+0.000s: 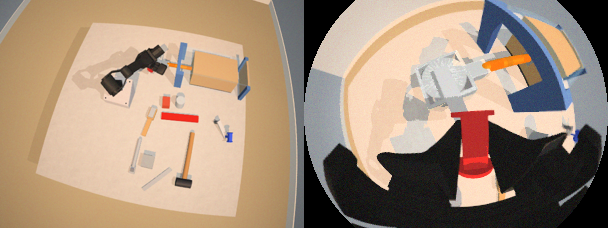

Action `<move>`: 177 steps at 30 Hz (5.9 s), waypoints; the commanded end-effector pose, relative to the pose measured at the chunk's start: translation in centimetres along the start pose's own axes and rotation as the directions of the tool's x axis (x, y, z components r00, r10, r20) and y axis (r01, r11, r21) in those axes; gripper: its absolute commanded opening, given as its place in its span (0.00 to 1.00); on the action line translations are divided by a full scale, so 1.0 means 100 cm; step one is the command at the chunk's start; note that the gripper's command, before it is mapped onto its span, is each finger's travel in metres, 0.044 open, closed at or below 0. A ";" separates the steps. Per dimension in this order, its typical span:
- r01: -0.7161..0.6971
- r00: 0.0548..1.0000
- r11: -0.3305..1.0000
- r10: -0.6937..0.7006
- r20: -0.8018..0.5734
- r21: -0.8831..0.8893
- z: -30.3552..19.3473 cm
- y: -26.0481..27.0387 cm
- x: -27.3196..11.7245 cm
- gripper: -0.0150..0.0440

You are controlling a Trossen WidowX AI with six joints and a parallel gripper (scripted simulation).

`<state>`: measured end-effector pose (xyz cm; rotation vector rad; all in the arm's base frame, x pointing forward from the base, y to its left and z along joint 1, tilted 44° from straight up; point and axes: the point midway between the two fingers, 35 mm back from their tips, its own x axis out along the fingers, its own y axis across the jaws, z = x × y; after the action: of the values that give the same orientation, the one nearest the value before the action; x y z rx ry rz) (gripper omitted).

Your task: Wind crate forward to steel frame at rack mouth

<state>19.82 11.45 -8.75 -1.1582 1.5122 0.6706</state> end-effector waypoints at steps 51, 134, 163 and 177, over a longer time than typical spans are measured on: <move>0.030 1.000 1.000 -0.030 0.000 0.007 0.058 -0.061 0.026 0.25; 0.029 1.000 1.000 -0.029 0.012 0.008 0.161 -0.021 0.071 0.25; 0.025 1.000 1.000 -0.025 0.015 0.008 0.176 0.021 0.078 0.25; 0.023 1.000 1.000 -0.023 0.016 0.007 0.177 0.043 0.078 0.25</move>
<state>25.17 25.47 -21.44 -1.1707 1.4584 0.6225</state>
